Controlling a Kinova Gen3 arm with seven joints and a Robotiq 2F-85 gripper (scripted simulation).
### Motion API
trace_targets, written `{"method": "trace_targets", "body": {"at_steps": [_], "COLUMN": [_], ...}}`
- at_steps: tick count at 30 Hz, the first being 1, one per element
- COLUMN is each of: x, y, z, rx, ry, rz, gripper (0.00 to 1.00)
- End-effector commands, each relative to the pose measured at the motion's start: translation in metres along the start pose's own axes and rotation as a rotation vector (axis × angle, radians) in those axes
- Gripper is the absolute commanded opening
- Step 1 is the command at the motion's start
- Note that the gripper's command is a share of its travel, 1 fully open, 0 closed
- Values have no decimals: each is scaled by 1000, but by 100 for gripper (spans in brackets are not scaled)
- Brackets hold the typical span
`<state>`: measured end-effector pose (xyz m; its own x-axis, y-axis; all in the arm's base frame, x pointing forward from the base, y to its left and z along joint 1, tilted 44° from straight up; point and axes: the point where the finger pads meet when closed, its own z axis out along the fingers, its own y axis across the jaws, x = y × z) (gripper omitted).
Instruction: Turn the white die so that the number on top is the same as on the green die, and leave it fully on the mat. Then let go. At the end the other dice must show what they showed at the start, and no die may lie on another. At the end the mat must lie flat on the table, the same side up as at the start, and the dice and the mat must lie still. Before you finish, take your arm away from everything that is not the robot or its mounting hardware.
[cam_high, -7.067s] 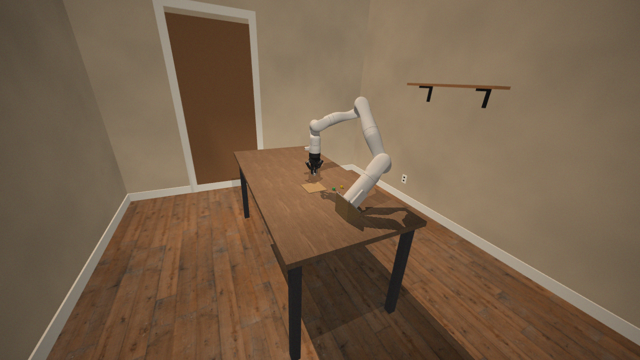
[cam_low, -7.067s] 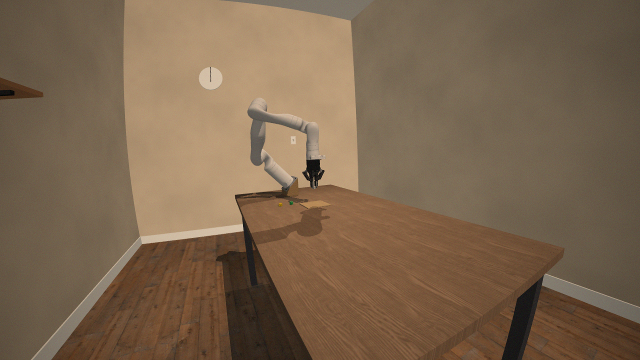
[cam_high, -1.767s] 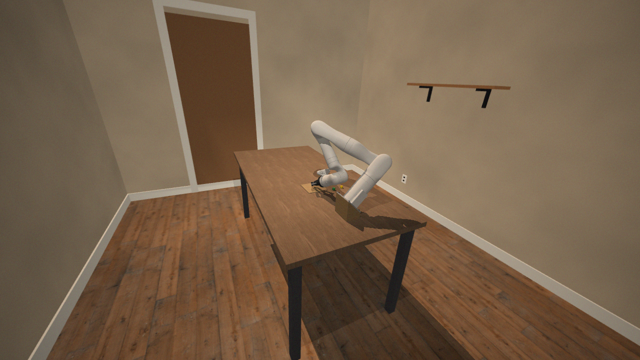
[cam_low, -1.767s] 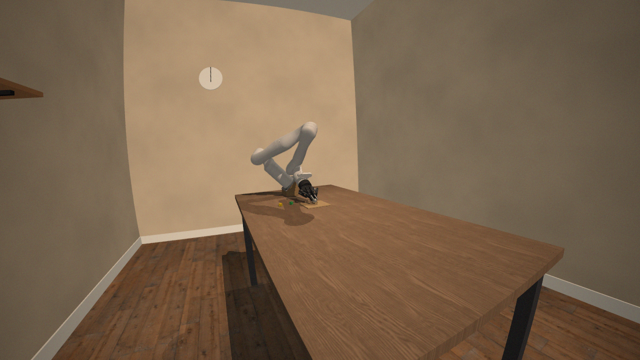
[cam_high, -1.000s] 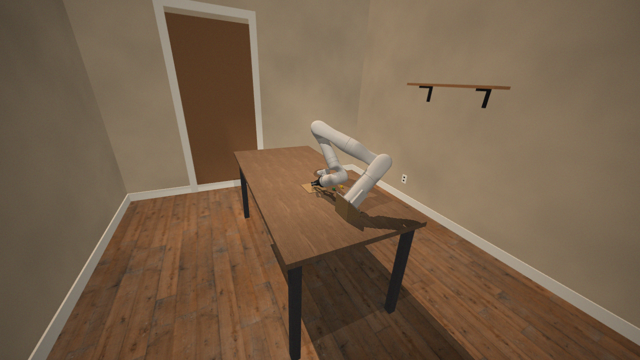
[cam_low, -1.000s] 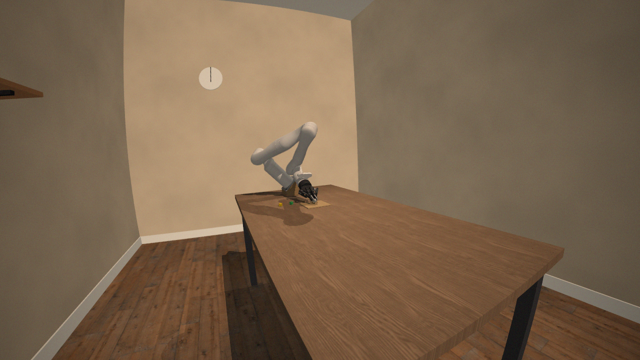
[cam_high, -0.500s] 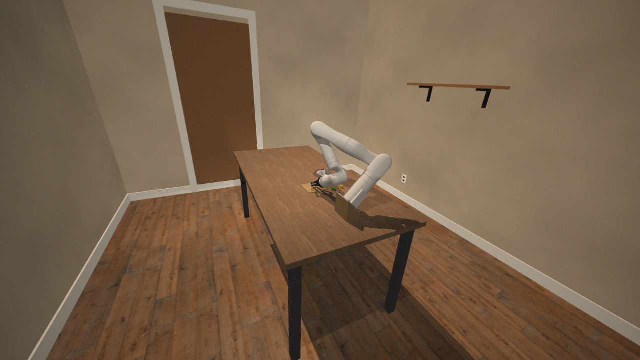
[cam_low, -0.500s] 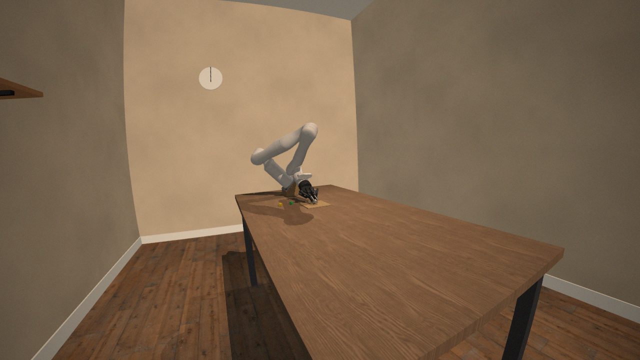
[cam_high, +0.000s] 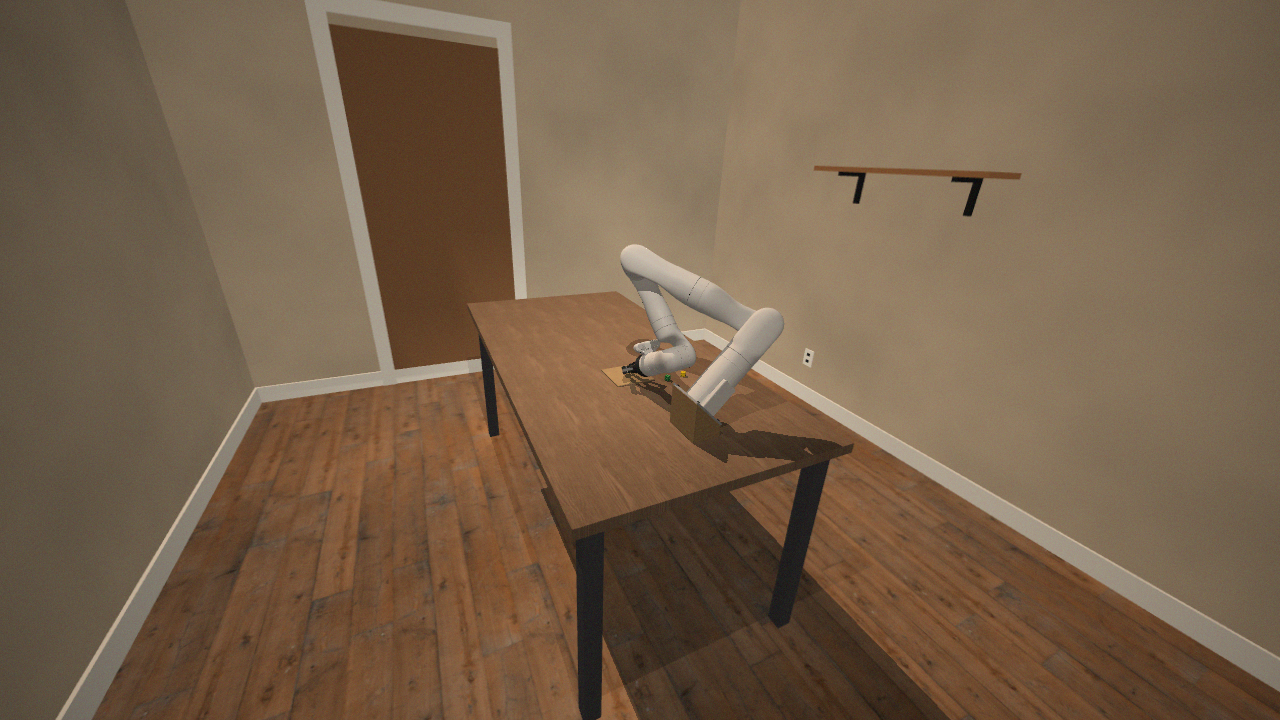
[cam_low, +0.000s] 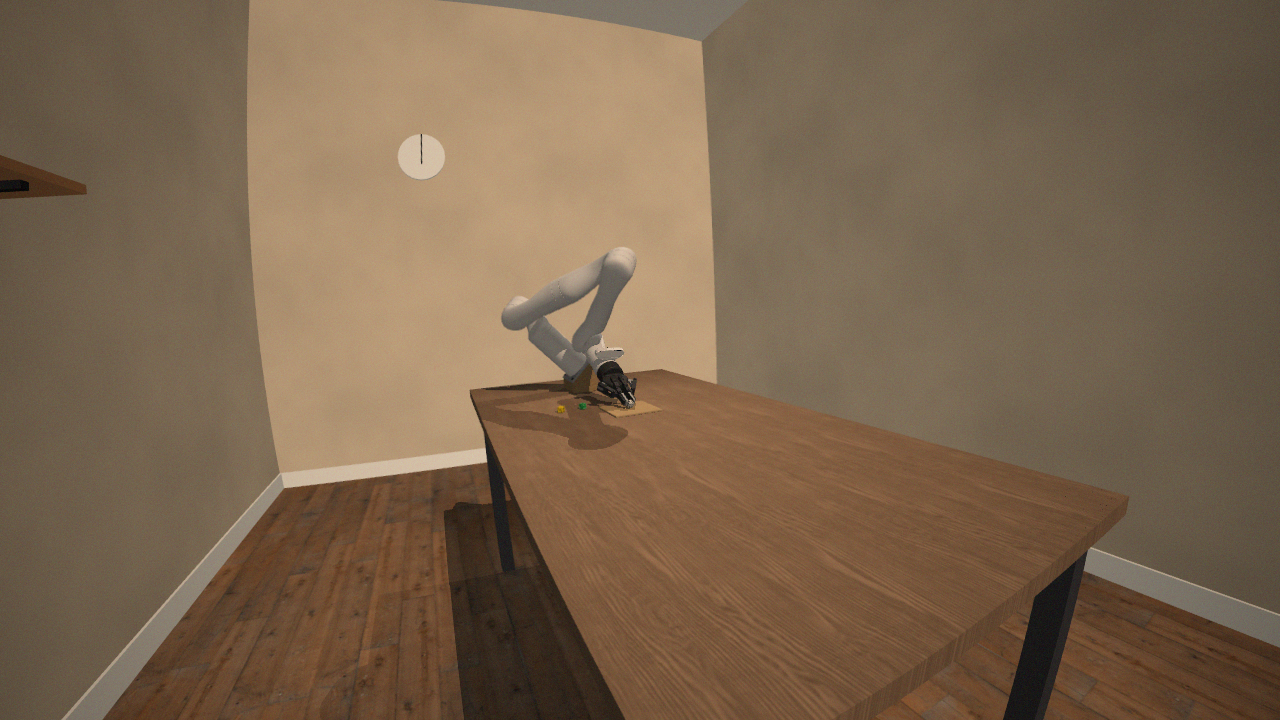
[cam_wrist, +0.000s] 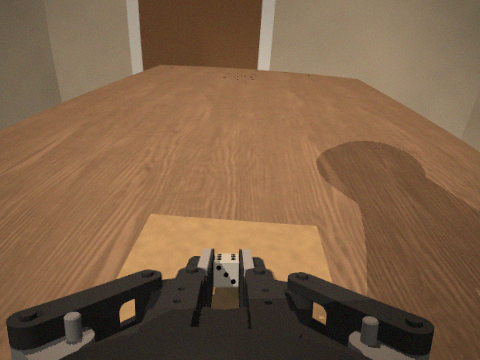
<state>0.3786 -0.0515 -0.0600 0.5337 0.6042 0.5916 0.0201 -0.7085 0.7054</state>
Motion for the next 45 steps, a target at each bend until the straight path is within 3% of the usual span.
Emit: {"method": "trace_targets", "body": {"at_steps": [1, 30, 45], "x": [2, 2, 2], "y": [-1, -1, -1], "z": [1, 1, 1], "rx": [1, 1, 1], "ry": [9, 9, 9], "rz": [12, 12, 12], "gripper": [11, 11, 31]}}
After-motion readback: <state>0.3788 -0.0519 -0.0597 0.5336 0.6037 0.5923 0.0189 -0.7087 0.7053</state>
